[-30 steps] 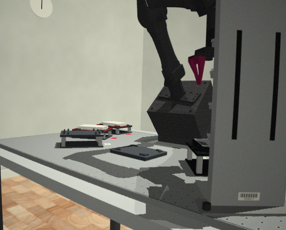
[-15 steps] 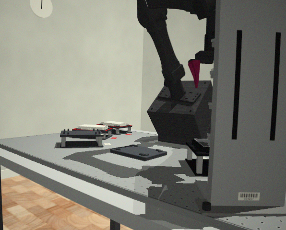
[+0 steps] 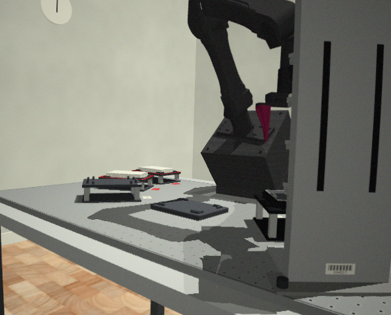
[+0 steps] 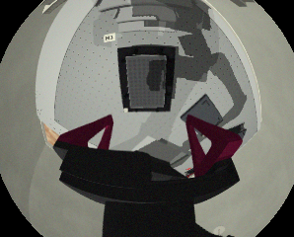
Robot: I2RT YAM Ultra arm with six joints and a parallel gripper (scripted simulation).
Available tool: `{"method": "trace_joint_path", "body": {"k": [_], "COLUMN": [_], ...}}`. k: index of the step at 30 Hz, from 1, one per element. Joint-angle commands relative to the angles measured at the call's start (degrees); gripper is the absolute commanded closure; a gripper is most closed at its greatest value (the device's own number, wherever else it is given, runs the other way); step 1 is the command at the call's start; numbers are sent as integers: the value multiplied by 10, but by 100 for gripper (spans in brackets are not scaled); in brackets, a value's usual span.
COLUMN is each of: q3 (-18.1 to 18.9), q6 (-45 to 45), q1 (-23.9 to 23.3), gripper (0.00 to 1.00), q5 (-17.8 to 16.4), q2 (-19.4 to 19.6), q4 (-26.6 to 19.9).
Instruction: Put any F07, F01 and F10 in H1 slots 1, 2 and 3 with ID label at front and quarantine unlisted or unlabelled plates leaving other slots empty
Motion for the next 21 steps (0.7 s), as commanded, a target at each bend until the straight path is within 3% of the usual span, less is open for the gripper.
{"method": "trace_joint_path", "body": {"k": [1, 17, 21], "q3": [-8, -62, -63], "q6": [-22, -80, -81], "q1": [-5, -56, -57], "gripper": [0, 0, 0], "q5": [-4, -23, -24], "q2": [-1, 28, 29], "q4": [42, 158, 161]}}
